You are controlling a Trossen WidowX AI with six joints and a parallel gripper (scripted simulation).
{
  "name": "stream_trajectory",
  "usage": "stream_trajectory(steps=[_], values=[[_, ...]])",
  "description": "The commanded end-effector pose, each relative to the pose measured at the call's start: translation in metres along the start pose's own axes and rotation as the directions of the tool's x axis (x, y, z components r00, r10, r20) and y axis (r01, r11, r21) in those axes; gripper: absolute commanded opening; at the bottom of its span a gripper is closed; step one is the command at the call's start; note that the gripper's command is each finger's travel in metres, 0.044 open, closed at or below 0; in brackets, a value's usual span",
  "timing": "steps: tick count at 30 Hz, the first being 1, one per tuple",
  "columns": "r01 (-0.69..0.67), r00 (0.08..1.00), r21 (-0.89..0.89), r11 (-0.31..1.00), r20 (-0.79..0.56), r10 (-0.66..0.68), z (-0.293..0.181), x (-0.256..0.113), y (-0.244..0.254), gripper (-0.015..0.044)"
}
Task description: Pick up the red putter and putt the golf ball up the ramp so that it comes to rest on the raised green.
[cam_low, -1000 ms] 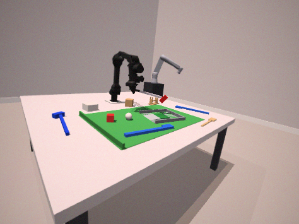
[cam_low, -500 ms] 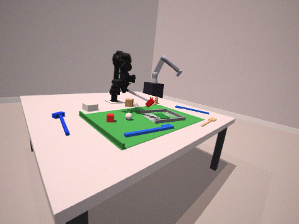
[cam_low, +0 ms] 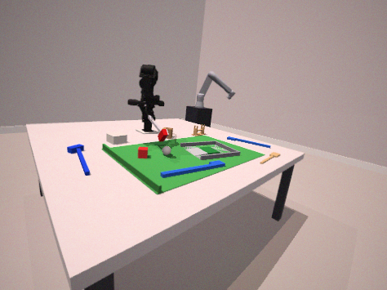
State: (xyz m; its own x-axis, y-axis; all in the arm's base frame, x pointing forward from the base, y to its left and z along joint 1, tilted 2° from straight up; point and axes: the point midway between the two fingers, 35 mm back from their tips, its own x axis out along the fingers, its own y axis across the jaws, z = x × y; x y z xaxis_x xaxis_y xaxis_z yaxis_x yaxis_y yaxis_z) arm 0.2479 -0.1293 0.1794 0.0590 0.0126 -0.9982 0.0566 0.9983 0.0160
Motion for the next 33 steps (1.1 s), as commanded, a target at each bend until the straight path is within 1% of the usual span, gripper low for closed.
stream_trajectory(steps=[1,6,16,33], values=[[0.013,1.0,0.059,0.998,0.002,-0.013,-0.003,-0.004,-0.011,0.0],[0.013,1.0,0.059,0.998,0.002,-0.013,-0.003,0.002,-0.011,0.0],[0.013,1.0,0.059,0.998,0.002,-0.013,-0.003,0.034,-0.011,0.0],[0.013,1.0,0.059,0.998,0.002,-0.013,-0.003,0.057,-0.012,0.0]])
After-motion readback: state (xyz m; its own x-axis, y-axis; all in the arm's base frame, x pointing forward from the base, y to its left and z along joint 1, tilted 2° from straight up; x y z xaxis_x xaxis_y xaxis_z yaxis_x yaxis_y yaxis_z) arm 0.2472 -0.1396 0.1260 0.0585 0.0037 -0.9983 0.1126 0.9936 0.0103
